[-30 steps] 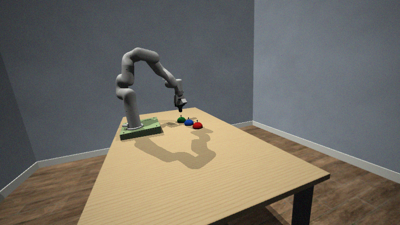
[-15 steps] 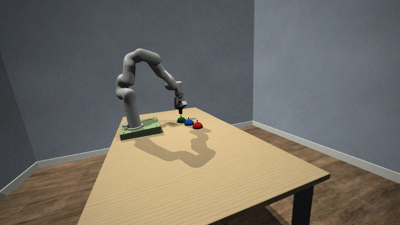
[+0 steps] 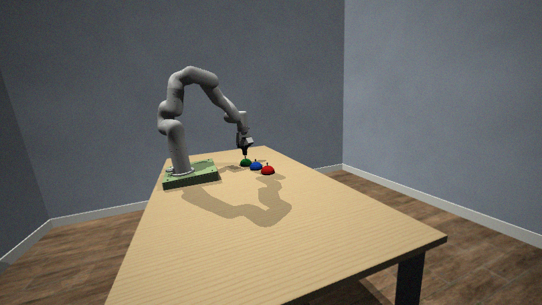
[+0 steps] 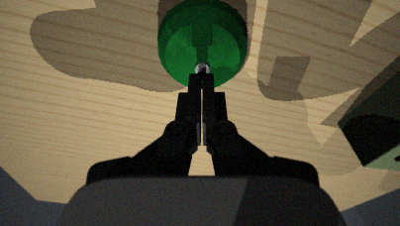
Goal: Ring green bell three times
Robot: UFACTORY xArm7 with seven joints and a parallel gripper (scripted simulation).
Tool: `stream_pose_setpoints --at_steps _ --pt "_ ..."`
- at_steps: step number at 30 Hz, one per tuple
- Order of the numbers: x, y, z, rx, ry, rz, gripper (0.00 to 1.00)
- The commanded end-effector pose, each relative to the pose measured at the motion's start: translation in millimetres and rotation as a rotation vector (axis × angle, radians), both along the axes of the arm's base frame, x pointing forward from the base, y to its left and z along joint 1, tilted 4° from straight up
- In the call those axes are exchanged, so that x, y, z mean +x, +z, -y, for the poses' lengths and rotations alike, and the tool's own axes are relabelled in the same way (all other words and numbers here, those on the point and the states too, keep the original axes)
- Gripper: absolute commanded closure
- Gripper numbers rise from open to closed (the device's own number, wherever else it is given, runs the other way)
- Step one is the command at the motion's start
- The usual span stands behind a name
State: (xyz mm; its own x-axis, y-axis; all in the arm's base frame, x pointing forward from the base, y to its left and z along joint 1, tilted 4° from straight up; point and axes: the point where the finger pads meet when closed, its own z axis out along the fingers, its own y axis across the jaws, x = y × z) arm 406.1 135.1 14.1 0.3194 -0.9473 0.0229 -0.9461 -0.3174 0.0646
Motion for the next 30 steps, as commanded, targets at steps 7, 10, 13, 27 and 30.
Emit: stream_pose_setpoints --at_steps 7,10,13,27,30 --pt "1.5 1.3 -0.6 0.002 0.000 0.004 1.00" --pt "1.5 1.3 -0.6 0.002 0.000 0.004 1.00" --pt "1.5 0.1 -0.5 0.002 0.000 0.004 1.00" --pt "1.0 -8.7 -0.2 0.002 0.000 0.004 1.00" --pt "1.0 -8.7 -0.2 0.002 0.000 0.004 1.00"
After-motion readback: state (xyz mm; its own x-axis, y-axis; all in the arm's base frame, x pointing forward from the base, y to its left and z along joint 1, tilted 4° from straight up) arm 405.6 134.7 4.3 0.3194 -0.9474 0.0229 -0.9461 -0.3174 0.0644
